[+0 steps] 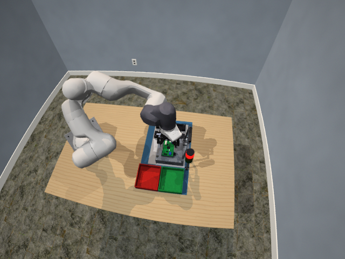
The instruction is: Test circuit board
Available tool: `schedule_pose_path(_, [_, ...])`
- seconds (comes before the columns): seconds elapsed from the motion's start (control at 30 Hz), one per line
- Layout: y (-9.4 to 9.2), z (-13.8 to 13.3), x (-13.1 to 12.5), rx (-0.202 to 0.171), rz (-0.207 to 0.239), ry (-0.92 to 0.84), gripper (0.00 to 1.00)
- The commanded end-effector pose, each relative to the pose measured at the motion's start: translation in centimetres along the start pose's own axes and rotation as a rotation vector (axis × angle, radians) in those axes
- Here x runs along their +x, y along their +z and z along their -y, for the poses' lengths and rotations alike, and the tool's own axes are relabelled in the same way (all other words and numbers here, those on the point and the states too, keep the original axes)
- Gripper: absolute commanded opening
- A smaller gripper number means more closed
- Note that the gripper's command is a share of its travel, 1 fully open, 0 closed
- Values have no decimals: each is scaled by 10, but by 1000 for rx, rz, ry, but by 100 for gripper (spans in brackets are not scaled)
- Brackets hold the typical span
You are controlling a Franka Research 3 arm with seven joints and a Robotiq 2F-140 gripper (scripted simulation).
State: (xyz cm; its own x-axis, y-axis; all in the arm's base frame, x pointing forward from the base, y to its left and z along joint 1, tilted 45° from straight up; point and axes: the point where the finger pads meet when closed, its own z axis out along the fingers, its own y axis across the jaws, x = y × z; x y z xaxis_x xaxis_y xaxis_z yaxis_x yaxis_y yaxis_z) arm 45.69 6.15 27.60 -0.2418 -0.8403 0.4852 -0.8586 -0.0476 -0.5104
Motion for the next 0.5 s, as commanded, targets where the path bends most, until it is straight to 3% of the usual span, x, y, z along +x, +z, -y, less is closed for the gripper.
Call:
schedule_pose_path(0.0, [1, 0, 0, 1, 0, -5, 51])
schedule_pose_path(0.47, [-1, 0, 0, 1, 0, -5, 51])
